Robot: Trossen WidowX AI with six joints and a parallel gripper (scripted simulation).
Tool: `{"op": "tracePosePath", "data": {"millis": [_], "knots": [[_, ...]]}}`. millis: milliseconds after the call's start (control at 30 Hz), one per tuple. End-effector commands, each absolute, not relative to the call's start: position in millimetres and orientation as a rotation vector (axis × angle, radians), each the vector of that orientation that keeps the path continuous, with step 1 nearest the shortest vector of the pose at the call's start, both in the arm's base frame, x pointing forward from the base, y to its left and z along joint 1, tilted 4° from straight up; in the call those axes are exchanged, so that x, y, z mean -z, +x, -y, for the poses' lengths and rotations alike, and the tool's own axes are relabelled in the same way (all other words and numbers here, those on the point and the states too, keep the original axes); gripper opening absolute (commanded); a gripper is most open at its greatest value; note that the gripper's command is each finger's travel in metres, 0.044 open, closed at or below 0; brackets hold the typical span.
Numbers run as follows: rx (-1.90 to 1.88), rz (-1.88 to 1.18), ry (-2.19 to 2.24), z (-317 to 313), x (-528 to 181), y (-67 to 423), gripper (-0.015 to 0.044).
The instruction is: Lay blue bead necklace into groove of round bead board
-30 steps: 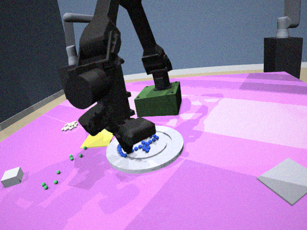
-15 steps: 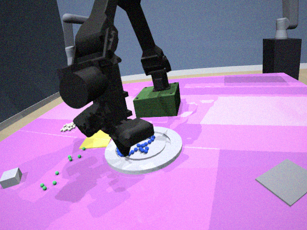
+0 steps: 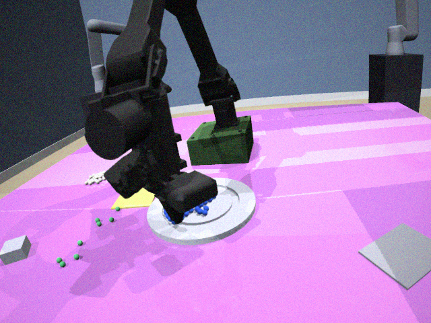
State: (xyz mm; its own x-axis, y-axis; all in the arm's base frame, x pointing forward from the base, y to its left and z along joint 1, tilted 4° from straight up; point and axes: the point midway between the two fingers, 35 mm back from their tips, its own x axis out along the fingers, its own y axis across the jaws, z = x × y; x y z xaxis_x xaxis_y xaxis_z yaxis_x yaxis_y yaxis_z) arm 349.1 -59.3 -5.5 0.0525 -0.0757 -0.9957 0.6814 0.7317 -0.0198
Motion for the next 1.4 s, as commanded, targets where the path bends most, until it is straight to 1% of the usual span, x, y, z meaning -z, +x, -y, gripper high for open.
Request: {"op": "tracePosePath", "data": {"millis": [0, 433, 1367], "knots": [[0.62, -1.412, 0.538, 59.3, 5.1, 349.2, 0.0105], [0.621, -1.415, 0.538, 59.2, 3.9, 348.7, 0.044], [0.625, -1.416, 0.541, 58.9, 0.4, 348.5, 0.044]]}}
